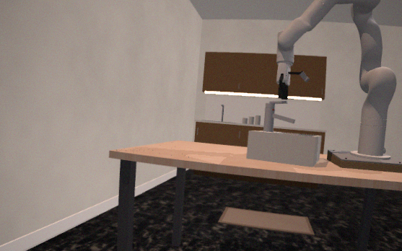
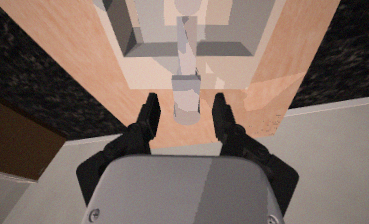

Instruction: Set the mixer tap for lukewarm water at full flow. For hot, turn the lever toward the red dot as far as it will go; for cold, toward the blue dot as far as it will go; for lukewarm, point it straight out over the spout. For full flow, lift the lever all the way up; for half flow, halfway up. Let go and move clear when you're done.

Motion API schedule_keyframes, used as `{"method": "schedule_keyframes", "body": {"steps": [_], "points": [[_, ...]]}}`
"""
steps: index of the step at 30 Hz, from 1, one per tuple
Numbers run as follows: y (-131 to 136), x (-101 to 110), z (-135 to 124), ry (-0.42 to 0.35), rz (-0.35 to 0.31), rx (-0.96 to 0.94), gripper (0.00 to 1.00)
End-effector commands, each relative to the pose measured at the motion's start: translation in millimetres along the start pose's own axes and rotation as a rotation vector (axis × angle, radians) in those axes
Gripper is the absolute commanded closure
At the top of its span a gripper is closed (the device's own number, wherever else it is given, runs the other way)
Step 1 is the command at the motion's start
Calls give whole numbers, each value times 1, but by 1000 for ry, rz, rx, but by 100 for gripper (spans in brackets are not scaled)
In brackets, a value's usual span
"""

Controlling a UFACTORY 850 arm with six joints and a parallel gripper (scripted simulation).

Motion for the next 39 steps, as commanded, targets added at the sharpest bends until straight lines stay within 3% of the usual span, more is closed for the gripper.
{"method": "schedule_keyframes", "body": {"steps": [1, 39], "points": [[0, 1, -1, -2, 0, 0, 29], [0, -25, -1, -2, 0, 0, 29]]}}
Point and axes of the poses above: the point where the finger pads meet when closed, its own x axis back along the fingers, its own y axis across the jaws, z = x × y, the point moved 3 cm from there along x, back along the fingers, and after that the axes turned 8 degrees about x, right-handed, at the moved point
